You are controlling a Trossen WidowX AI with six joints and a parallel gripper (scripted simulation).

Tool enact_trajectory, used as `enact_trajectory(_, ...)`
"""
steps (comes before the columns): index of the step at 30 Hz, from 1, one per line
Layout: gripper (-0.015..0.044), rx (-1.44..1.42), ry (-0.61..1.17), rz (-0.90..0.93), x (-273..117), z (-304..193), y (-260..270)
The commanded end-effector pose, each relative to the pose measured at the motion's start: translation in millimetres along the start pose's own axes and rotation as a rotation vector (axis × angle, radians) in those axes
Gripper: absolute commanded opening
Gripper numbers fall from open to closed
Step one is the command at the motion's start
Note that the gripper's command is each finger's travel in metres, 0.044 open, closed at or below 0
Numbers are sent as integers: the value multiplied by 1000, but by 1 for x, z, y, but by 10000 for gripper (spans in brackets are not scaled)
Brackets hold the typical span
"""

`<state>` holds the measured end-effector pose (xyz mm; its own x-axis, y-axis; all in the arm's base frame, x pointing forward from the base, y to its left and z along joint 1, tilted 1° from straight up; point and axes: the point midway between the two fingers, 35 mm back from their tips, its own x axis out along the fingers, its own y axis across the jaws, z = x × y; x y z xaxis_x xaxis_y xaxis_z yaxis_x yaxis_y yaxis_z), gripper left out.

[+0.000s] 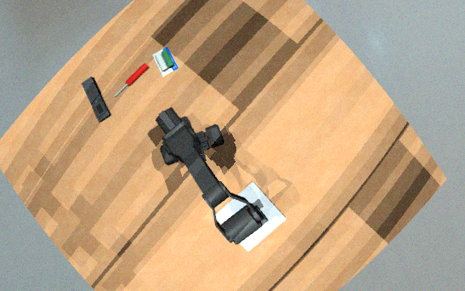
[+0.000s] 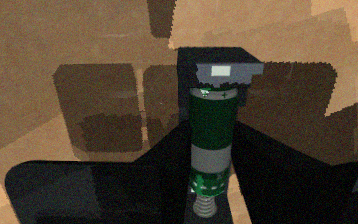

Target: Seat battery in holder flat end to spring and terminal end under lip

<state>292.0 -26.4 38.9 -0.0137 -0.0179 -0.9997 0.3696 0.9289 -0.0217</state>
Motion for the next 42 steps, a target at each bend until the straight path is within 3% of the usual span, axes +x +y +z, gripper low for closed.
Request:
enact_trajectory(1,64,-2,1,0,0,2,0)
enact_trajectory(6,64,-2,1,0,0,2,0)
enact_trajectory(10,166,-2,1,0,0,2,0)
enact_trajectory(23,166,0,3,0,-15,0,0)
enact_trajectory(33,428,0,3,0,-80,-3,-1)
enact_trajectory(42,440,0,3,0,-85,-4,-1)
